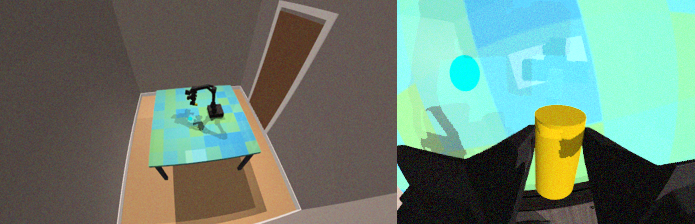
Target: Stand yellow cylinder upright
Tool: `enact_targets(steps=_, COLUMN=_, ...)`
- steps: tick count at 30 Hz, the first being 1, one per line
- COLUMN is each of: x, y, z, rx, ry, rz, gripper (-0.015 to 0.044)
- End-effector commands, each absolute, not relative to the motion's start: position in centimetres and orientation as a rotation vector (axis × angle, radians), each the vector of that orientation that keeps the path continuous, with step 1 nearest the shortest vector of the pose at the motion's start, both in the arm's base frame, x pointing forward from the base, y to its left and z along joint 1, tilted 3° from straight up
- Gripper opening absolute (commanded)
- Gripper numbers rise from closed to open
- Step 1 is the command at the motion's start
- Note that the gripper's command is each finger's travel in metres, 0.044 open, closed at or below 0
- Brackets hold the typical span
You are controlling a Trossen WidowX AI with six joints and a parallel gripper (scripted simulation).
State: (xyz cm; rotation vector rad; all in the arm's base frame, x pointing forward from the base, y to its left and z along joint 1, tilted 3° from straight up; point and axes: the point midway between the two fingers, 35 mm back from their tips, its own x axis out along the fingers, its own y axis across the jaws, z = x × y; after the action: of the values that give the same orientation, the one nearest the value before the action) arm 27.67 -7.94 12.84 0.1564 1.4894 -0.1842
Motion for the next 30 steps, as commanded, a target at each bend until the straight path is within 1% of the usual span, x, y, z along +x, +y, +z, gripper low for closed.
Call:
enact_targets(steps=1, x=28.2, y=-7.2, z=12.9, rx=0.095, ry=1.497, rz=-0.130, gripper=0.0105)
enact_targets(steps=30, x=31.1, y=-1.3, z=13.6, rx=-0.281, ry=1.488, rz=0.230, gripper=0.0105)
